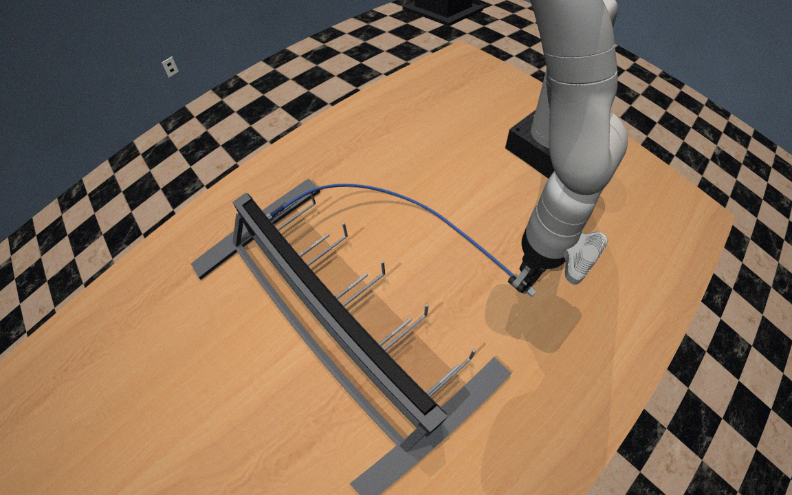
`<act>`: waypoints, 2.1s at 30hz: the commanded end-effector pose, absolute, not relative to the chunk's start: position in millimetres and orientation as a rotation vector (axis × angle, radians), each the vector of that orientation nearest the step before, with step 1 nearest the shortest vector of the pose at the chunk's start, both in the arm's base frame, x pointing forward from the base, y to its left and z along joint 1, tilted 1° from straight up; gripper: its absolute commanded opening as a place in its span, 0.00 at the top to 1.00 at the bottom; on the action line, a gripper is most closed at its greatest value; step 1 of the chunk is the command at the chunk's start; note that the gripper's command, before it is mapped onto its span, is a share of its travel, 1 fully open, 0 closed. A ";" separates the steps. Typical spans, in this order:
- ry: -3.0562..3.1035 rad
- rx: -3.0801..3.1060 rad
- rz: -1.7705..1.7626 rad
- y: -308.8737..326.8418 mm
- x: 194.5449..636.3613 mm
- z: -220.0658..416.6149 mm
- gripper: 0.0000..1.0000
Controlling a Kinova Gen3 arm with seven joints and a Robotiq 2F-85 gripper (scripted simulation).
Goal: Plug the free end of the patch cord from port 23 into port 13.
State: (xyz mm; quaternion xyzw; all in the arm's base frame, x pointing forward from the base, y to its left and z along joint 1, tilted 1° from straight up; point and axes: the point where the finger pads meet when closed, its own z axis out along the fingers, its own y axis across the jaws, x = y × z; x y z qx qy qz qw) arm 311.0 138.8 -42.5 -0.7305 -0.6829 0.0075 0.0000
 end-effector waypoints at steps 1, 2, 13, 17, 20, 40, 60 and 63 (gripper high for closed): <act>-2.135 -2.300 0.027 139.0 309.1 -43.5 1.00; -2.135 -2.300 0.027 139.0 309.1 -43.5 1.00; -2.134 -2.301 0.028 139.0 309.1 -43.6 1.00; -2.134 -2.301 0.028 139.0 309.0 -43.6 1.00; -2.133 -2.302 0.028 139.0 309.0 -43.6 1.00; -2.133 -2.302 0.028 139.2 309.1 -37.9 1.00; -2.133 -2.301 0.027 139.8 309.7 -9.5 1.00; -2.133 -2.301 0.027 139.8 309.7 -7.6 1.00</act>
